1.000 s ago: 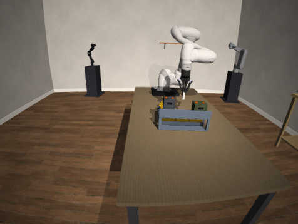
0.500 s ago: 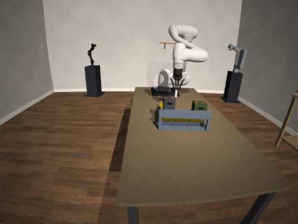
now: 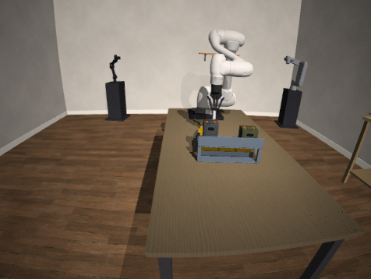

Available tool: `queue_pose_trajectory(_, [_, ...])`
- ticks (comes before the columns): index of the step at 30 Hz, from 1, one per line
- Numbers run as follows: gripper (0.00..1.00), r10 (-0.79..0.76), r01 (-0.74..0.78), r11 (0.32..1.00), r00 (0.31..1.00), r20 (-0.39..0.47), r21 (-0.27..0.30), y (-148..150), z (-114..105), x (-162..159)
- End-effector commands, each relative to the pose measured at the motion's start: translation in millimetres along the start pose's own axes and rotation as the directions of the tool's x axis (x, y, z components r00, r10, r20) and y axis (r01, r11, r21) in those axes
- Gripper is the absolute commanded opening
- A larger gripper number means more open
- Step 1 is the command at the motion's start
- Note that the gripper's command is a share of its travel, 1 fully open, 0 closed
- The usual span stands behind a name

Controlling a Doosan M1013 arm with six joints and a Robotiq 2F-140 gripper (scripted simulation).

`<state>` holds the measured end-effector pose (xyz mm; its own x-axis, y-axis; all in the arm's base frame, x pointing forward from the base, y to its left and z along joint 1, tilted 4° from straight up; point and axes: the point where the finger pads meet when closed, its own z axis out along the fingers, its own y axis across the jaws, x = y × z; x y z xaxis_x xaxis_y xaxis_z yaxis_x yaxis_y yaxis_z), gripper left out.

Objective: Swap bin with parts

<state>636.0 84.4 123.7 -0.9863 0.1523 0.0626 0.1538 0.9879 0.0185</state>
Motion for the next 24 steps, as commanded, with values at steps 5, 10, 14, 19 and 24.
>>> queue_pose_trajectory(5, [0.10,0.000,0.000,1.000,1.000,0.000,0.000,0.0,-0.1,0.0])
queue_pose_trajectory(10, [0.10,0.000,0.000,1.000,1.000,0.000,0.000,0.0,-0.1,0.0])
queue_pose_trajectory(14, [0.10,0.000,0.000,1.000,1.000,0.000,0.000,0.0,-0.1,0.0])
queue_pose_trajectory(19, [0.24,0.000,0.000,1.000,1.000,0.000,0.000,0.0,-0.1,0.0])
queue_pose_trajectory(24, [0.24,0.000,0.000,1.000,1.000,0.000,0.000,0.0,-0.1,0.0])
